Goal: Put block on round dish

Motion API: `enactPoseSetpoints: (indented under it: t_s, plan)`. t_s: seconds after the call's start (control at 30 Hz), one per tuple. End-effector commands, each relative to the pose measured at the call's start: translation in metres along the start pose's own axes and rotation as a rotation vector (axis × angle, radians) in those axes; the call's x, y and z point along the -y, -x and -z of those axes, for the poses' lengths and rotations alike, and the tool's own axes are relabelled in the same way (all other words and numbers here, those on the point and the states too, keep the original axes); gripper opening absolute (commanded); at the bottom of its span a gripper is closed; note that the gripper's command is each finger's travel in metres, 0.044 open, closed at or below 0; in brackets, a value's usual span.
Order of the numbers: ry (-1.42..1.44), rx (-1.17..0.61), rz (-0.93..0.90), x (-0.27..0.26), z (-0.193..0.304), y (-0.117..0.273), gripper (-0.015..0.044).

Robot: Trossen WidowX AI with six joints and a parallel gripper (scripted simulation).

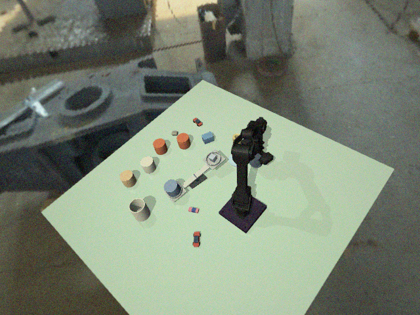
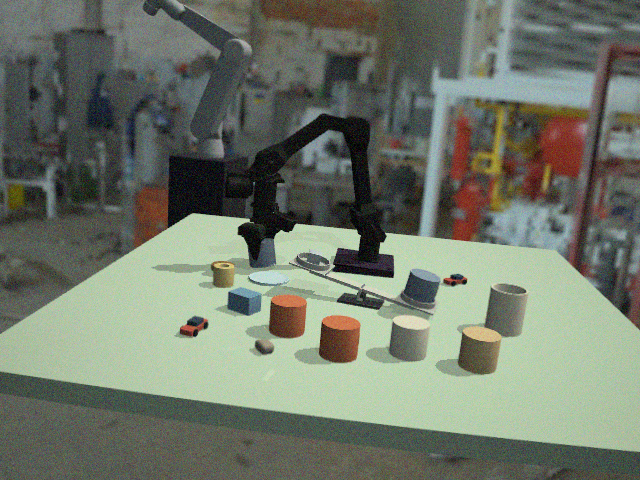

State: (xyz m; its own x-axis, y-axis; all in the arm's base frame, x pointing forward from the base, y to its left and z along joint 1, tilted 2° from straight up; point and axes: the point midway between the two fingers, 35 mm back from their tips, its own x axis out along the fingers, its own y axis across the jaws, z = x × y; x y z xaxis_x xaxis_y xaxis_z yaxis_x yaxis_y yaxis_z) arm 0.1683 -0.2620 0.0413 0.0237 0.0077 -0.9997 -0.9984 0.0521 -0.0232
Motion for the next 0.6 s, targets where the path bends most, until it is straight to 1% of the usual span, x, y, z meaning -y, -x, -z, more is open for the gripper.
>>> enactPoseSetpoints:
  t_s: [0.0,0.03,0.07,0.57]
  plan:
    - [0.002,0.004,-0.007,-0.0015,-0.0012,-0.0079,0.0000]
    - [0.002,0.004,-0.007,-0.0015,-0.0012,-0.0096,0.0000]
    - [0.000,0.001,-0.001,-0.0003,-0.0004,-0.0026,0.0026]
    - [0.000,0.002,-0.001,-0.0002,-0.0003,-0.0005,0.0420]
